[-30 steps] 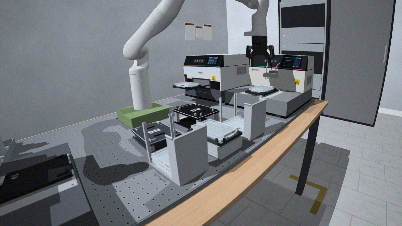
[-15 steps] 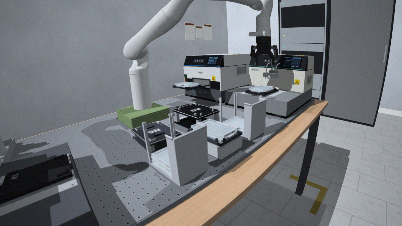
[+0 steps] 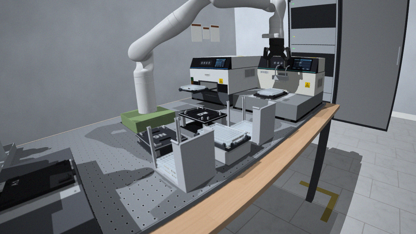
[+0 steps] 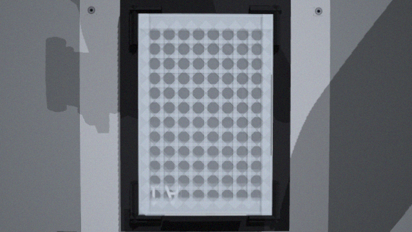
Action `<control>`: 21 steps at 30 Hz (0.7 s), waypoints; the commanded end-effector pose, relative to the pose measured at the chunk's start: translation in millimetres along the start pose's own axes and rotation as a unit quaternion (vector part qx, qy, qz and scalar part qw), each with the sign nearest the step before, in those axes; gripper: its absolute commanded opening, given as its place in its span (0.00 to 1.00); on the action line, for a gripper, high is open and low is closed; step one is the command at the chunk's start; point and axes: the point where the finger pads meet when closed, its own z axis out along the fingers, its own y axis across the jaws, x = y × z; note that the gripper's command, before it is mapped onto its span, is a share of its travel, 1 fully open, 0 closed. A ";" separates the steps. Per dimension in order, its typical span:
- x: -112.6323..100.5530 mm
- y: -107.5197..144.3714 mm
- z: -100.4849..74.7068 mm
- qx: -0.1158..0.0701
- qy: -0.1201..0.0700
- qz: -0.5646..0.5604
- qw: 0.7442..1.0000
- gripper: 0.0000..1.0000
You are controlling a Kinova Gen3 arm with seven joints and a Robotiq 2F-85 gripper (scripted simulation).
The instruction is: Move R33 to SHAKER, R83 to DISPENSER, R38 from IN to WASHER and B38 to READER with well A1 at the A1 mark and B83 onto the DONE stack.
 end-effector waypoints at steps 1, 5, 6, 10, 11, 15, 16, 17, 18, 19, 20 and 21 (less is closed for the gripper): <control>-6.1 4.1 2.8 -0.002 0.003 -0.009 1.000 1.00; -7.1 3.8 2.7 -0.001 0.001 -0.009 1.000 1.00; -7.1 3.8 2.8 -0.001 0.001 -0.009 1.000 1.00; -7.2 4.1 1.7 -0.002 -0.001 -0.005 1.000 1.00; -7.2 4.1 1.7 -0.002 -0.001 -0.005 1.000 1.00; -7.2 4.1 1.7 -0.002 -0.001 -0.005 1.000 1.00; -7.2 4.1 1.7 -0.002 -0.001 -0.005 1.000 1.00; -7.2 4.1 1.7 -0.002 -0.001 -0.005 1.000 1.00; -7.2 4.1 1.7 -0.002 -0.001 -0.005 1.000 1.00; -7.2 4.1 1.7 -0.002 -0.001 -0.005 1.000 1.00; -7.2 4.1 1.7 -0.002 -0.001 -0.005 1.000 1.00; -7.2 4.1 1.7 -0.002 -0.001 -0.005 1.000 1.00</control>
